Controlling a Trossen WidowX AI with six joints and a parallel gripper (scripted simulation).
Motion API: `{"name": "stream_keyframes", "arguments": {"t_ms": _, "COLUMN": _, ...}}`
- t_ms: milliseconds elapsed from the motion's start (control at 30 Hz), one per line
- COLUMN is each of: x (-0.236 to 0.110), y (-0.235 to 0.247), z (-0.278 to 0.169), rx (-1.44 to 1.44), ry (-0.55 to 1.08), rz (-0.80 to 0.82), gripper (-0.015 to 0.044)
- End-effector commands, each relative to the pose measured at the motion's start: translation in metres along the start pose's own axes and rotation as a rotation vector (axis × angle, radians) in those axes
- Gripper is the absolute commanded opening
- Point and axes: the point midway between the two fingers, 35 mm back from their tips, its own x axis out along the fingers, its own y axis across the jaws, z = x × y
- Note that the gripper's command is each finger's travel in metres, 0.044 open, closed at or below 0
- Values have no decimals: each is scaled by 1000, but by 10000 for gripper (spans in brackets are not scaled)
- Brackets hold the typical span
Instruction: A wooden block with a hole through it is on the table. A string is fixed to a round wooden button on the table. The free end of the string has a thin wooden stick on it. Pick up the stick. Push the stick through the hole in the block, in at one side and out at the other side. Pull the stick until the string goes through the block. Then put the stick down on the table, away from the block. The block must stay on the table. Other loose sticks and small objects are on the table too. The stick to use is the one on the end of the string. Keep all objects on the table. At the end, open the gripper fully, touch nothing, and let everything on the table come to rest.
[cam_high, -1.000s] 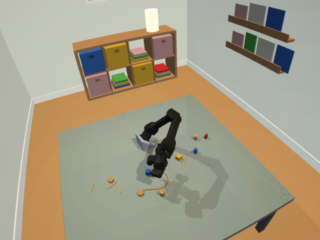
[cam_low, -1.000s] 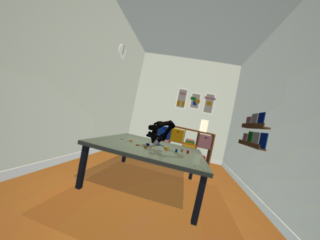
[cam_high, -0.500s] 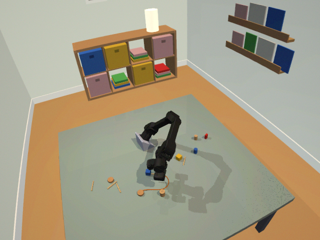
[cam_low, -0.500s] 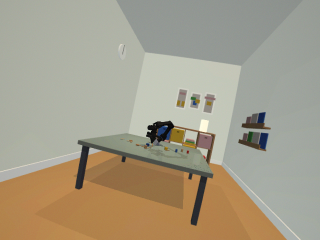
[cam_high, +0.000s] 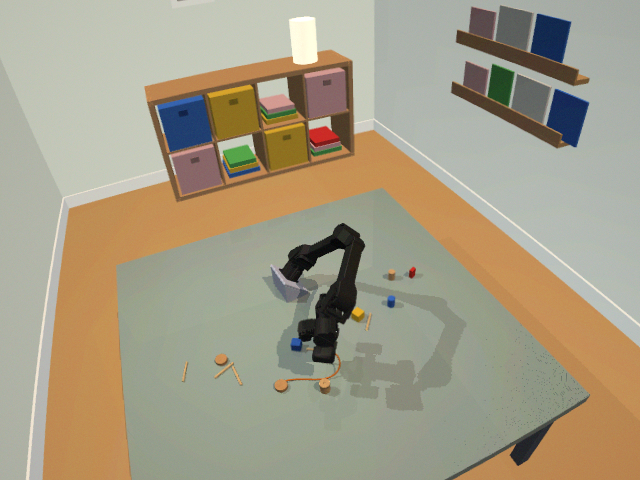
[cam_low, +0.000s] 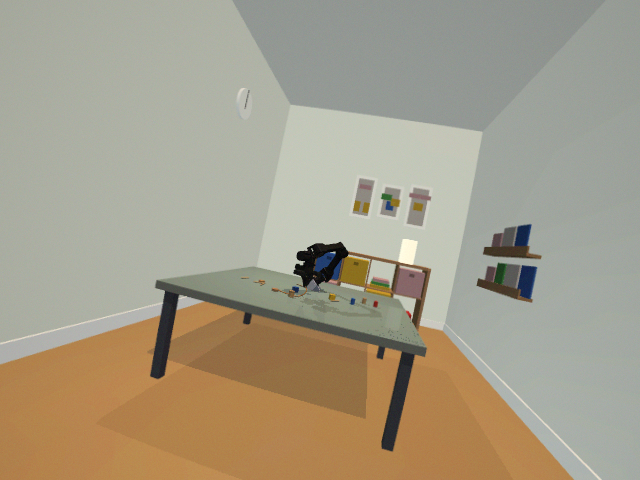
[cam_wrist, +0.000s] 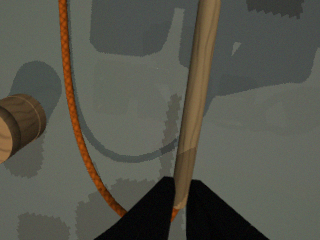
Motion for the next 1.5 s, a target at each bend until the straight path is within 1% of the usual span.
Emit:
{"name": "stream_keyframes", "arguments": {"t_ms": 0, "x": -1, "y": 1, "z": -7, "rx": -2, "ry": 6, "rz": 1, "gripper": 0}}
{"name": "stream_keyframes", "arguments": {"t_ms": 1467, "x": 0, "y": -1, "z": -63, "rx": -3, "ry": 14, "rz": 0, "gripper": 0}}
